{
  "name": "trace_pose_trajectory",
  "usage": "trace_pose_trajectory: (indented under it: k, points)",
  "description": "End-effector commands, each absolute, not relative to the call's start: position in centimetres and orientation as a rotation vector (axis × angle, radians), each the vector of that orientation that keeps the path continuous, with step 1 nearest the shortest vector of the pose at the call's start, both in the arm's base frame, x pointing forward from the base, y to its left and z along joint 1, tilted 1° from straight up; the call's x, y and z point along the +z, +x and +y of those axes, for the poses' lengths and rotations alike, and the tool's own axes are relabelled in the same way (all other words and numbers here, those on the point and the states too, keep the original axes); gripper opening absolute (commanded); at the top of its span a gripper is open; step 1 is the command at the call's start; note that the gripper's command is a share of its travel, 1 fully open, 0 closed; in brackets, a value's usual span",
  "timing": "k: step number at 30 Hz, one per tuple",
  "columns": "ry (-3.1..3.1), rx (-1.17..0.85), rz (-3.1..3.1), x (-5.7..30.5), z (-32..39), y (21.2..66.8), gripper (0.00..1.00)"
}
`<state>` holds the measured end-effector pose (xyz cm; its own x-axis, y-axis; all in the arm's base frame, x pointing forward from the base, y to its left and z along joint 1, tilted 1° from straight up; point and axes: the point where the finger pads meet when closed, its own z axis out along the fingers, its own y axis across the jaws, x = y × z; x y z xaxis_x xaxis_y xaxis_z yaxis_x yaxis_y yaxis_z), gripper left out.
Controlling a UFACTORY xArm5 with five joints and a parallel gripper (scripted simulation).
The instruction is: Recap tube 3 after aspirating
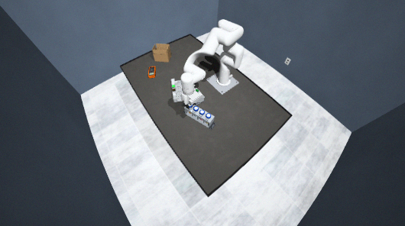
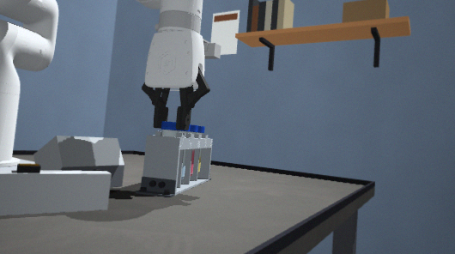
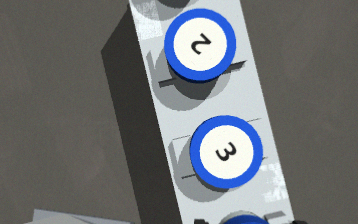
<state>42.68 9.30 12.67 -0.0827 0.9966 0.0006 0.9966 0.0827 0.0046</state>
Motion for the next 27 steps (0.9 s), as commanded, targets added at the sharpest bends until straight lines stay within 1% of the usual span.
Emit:
trace_pose_trajectory:
  k: [1,10,20,23,24,27]
  points:
    - [2.118,0.0,2.3,12.8,9.3,42.8,0.46]
    - [2.118,0.0,2.3,14.3,9.3,42.8,0.46]
    - [2.118,0.0,2.3,17.3,9.4,42.8,0.46]
    - [2.118,0.0,2.3,17.4,9.4,42.8,0.46]
    - [2.212,0.001,2.209,17.4,8.9,42.1,0.0]
    - [2.267,0.001,2.153,17.4,8.4,41.4,0.0]
